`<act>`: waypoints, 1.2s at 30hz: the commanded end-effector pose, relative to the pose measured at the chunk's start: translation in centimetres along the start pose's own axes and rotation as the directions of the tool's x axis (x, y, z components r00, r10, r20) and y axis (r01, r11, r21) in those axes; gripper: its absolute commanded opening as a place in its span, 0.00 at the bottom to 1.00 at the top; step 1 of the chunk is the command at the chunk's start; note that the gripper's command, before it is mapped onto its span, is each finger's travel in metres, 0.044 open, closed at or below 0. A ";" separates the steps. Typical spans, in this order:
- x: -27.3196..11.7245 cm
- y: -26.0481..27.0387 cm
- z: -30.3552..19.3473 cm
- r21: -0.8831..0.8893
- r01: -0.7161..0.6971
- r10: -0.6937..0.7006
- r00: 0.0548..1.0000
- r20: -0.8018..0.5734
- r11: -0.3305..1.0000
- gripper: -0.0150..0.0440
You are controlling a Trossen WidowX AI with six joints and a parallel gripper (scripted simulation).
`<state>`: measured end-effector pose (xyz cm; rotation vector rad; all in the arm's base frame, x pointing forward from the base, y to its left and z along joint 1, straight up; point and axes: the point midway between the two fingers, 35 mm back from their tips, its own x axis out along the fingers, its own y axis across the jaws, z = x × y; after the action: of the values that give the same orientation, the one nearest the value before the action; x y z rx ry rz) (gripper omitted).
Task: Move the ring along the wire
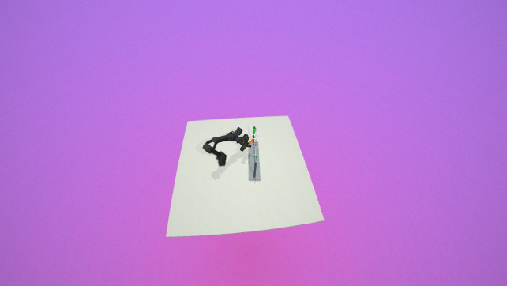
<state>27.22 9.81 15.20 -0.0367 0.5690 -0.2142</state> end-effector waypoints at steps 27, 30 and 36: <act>-0.5 3.8 0.0 0.055 -0.038 0.038 0.999 0.003 0.998 0.00; -0.6 4.1 0.0 0.055 -0.038 0.038 0.999 0.005 0.998 0.00; -0.7 4.7 0.0 0.053 -0.037 0.037 0.999 0.008 0.998 0.00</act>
<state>27.56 14.36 15.20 0.0265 0.5581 -0.1871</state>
